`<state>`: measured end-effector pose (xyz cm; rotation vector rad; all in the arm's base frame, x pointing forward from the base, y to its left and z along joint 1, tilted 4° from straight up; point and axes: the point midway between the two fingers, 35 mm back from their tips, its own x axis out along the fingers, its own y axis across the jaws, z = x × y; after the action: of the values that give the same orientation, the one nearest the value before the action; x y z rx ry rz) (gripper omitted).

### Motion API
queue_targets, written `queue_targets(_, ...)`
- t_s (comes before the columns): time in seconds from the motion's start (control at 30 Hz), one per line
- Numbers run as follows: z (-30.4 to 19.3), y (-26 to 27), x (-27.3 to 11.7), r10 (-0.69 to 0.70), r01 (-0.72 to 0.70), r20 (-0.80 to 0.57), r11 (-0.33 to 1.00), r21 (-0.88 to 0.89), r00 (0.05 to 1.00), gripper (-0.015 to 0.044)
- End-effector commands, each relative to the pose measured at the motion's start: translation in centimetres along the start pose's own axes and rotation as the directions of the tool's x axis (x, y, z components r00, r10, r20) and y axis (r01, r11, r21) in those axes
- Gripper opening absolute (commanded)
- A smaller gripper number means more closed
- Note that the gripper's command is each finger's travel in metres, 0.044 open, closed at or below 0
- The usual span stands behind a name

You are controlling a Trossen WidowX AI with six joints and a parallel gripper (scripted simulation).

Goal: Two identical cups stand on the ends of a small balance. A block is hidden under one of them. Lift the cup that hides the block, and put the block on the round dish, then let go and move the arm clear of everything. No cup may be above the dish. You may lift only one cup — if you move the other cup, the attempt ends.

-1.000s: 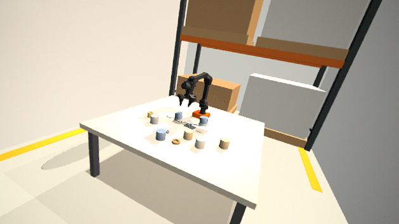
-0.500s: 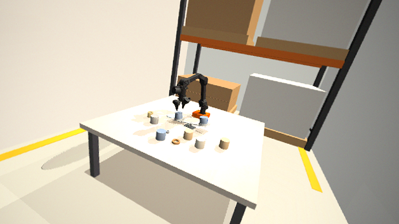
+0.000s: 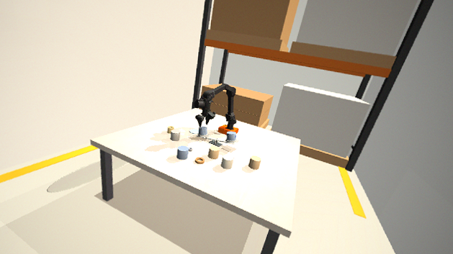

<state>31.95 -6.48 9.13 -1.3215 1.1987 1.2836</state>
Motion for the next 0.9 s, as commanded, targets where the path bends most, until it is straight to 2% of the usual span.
queue_targets(0.0,0.1,0.1,0.9,0.010,-0.010,0.007,1.000,-0.007,1.000,0.0440)
queue_targets(0.87,0.1,0.1,5.1,0.011,-0.010,0.007,1.000,-0.007,1.000,0.0440)
